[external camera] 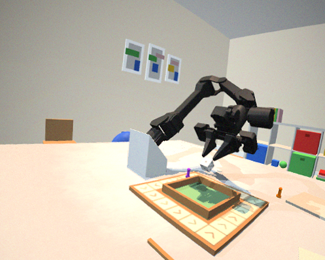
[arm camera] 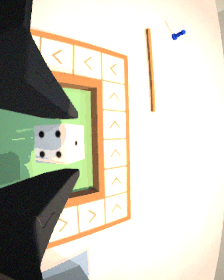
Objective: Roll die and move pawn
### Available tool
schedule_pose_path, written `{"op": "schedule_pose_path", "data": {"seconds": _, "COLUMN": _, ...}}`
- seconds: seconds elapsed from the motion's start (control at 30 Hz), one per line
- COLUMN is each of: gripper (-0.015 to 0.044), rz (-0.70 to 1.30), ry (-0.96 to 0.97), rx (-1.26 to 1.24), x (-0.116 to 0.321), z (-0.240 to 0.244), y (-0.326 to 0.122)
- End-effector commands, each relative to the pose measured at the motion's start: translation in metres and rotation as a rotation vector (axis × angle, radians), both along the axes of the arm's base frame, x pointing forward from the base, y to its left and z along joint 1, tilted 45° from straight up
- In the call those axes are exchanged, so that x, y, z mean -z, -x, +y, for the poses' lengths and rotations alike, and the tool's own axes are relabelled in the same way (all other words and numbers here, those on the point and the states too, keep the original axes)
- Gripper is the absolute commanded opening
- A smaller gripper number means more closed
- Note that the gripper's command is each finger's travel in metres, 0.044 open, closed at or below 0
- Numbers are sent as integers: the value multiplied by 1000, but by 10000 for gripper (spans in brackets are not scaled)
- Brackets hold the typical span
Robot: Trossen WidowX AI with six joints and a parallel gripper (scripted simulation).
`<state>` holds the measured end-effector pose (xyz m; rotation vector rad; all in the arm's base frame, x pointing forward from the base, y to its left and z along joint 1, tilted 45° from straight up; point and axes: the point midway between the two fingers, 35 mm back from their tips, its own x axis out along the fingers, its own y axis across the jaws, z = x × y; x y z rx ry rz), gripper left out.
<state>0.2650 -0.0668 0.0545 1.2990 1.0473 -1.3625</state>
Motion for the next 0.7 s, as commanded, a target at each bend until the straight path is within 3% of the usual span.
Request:
{"op": "schedule_pose_path", "data": {"seconds": 0.0, "gripper": 236, "rz": -1, "ry": 1, "rx": 0, "x": -2, "z": -2, "y": 0}}
{"op": "schedule_pose_path", "data": {"seconds": 0.1, "gripper": 315, "rz": 8, "ry": 4, "rx": 3, "x": -26, "z": -26, "y": 5}}
{"op": "schedule_pose_path", "data": {"seconds": 0.27, "gripper": 440, "rz": 13, "ry": -12, "rx": 0, "x": -26, "z": -27, "y": 6}}
{"op": "schedule_pose_path", "data": {"seconds": 0.4, "gripper": 440, "rz": 33, "ry": -373, "rx": -45, "x": 4, "z": -17, "y": 10}}
{"op": "schedule_pose_path", "data": {"seconds": 0.53, "gripper": 440, "rz": -109, "ry": -770, "rx": -27, "x": 20, "z": -13, "y": 5}}
{"op": "schedule_pose_path", "data": {"seconds": 0.67, "gripper": 440, "rz": -150, "ry": -829, "rx": -16, "x": 21, "z": -14, "y": 3}}
